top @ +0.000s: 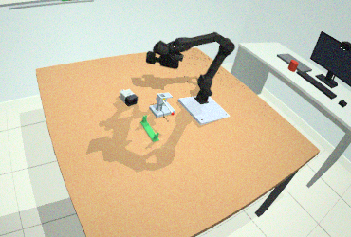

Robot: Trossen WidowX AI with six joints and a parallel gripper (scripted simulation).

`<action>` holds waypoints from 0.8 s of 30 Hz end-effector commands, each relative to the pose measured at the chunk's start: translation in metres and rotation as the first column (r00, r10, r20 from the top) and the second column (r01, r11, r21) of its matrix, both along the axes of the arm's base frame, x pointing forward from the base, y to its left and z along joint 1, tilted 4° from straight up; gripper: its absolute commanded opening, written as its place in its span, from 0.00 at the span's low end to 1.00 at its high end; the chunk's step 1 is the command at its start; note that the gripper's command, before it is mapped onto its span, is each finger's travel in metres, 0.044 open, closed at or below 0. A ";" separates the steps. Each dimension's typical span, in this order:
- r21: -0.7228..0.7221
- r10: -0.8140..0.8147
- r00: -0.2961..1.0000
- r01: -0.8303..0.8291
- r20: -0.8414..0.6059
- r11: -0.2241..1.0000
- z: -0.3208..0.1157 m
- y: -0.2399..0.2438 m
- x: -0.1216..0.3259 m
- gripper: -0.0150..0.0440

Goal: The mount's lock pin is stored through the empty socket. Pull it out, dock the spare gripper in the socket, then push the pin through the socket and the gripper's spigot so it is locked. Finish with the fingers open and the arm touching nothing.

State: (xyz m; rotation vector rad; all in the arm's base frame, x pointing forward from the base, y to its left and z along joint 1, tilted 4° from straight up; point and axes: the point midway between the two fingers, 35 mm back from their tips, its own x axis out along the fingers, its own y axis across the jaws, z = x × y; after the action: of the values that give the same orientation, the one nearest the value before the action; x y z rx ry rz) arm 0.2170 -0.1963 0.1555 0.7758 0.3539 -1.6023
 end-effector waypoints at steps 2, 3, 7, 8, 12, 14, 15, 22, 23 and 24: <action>0.376 0.736 0.545 -0.634 -0.402 0.675 -0.001 0.067 0.051 0.76; 0.410 0.777 0.475 -0.665 -0.413 0.624 -0.001 0.073 0.054 0.76; 0.542 0.890 0.168 -0.741 -0.423 0.397 0.001 0.098 0.064 0.76; 0.573 0.904 0.087 -0.748 -0.418 0.336 0.001 0.105 0.066 0.76; 0.681 0.899 -0.239 -0.727 -0.368 0.086 0.004 0.132 0.072 0.76; 0.725 0.858 -0.394 -0.687 -0.329 -0.037 0.005 0.145 0.074 0.76; 0.744 0.829 -0.468 -0.661 -0.307 -0.097 0.006 0.152 0.075 0.76; 0.815 0.474 -0.871 -0.367 -0.131 -0.449 0.013 0.201 0.076 0.76; 0.816 0.406 -0.908 -0.313 -0.106 -0.486 0.015 0.208 0.075 0.76; 0.815 0.336 -0.938 -0.257 -0.082 -0.519 0.016 0.215 0.075 0.76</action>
State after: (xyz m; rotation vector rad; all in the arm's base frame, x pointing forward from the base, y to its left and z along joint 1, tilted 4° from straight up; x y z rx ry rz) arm 0.2909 -0.0506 0.1628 -0.4029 1.4527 -0.1231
